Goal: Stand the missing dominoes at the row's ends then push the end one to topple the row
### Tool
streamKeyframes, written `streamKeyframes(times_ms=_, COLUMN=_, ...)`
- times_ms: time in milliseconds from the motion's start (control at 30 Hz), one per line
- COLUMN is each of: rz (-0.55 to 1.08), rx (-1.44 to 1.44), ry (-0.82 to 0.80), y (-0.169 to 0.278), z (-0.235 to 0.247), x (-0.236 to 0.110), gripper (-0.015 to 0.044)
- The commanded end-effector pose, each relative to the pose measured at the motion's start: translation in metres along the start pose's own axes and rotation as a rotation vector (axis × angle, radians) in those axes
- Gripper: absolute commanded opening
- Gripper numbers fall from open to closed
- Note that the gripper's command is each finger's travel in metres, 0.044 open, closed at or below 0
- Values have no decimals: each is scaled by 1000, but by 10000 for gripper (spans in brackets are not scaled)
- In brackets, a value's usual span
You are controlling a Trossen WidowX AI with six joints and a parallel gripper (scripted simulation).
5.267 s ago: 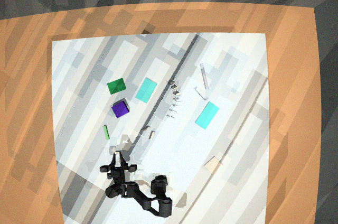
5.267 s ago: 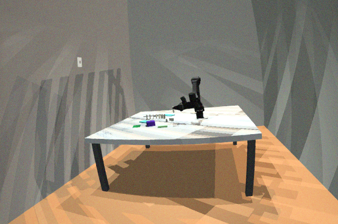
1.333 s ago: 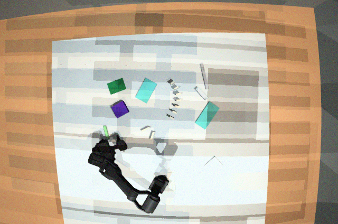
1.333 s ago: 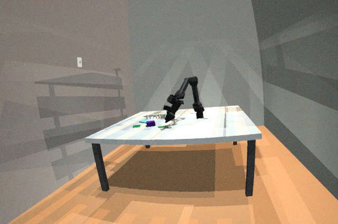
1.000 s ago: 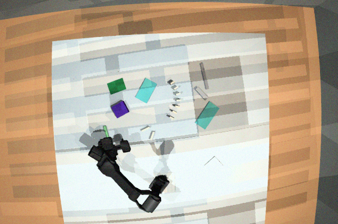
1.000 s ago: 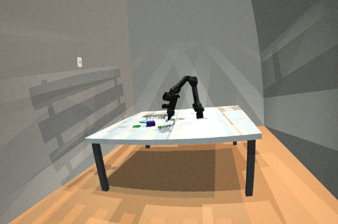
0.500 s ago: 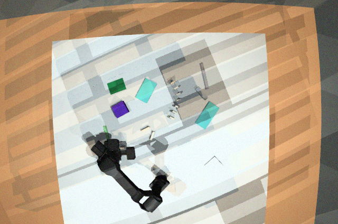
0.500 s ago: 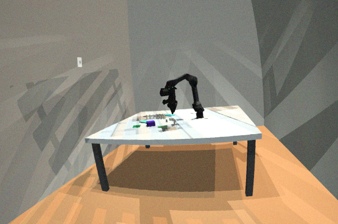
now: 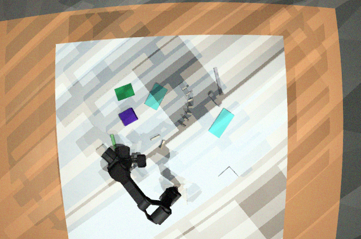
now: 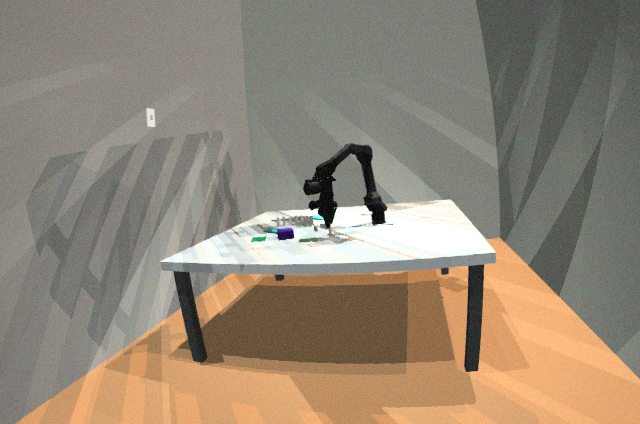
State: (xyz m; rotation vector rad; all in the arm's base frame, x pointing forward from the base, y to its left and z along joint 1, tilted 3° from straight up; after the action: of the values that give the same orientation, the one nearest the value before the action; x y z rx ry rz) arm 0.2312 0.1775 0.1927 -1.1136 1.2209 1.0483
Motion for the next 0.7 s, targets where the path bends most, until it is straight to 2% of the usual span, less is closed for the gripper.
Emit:
streamKeyframes(times_ms=0, rz=3, rx=1, ry=-4, y=1, z=-1, x=7, gripper=440)
streamKeyframes(times_ms=400, rz=3, rx=1, ry=-3, y=1, z=-1, x=22, gripper=440)
streamKeyframes(times_ms=667, rz=3, rx=1, ry=-3, y=1, z=-1, x=22, gripper=230)
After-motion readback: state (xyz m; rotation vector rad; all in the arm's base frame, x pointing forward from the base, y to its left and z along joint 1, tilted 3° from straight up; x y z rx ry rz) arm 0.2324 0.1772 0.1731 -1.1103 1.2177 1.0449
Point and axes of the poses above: the point midway between the two fingers, 35 mm back from their tips, its own x axis out along the fingers, its own z axis across the jaws, y = z × x, the point moved 10 cm from there along -x, back along the fingers, and after that the axes turned 3 degrees about x, right-handed, at the moved point
